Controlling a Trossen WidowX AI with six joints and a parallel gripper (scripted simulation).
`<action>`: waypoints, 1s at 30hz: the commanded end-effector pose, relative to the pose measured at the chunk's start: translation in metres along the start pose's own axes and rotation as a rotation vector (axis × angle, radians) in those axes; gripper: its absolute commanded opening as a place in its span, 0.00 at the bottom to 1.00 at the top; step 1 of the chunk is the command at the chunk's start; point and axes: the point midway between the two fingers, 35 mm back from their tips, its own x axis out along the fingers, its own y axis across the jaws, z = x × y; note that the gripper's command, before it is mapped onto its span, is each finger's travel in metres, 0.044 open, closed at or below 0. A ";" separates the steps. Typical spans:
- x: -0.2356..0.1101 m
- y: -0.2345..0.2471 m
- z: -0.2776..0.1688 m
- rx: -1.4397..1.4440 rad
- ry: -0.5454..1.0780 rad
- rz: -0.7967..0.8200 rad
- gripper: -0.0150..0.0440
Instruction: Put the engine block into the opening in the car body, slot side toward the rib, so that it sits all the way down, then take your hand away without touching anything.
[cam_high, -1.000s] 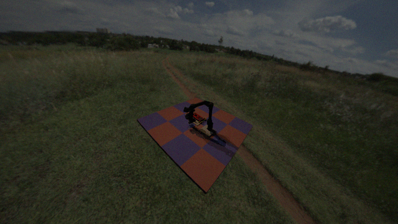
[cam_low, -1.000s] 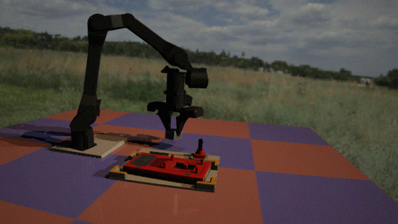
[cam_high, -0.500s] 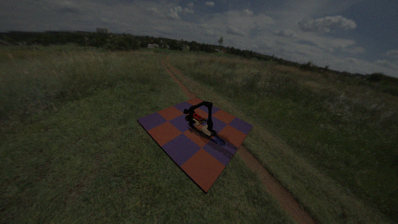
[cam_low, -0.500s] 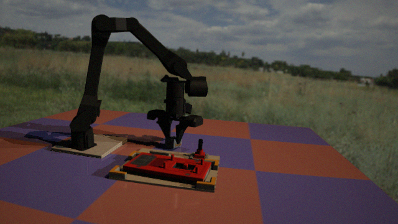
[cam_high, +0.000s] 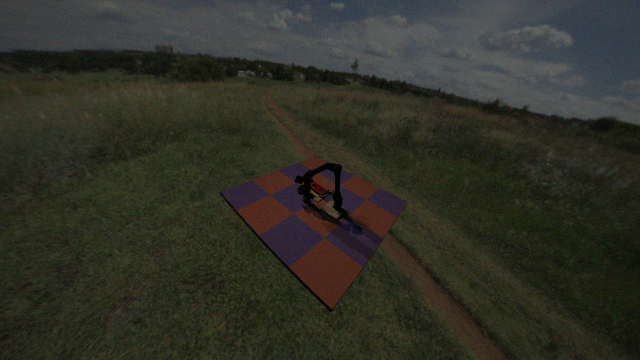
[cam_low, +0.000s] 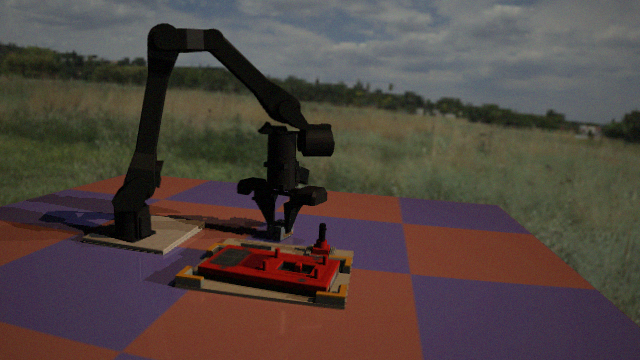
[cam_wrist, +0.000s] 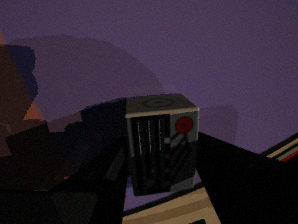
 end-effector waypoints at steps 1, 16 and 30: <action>0.000 0.000 0.000 0.000 0.000 -0.001 0.70; -0.007 0.000 0.001 -0.004 0.006 0.006 1.00; -0.042 -0.001 0.001 -0.005 0.009 0.009 1.00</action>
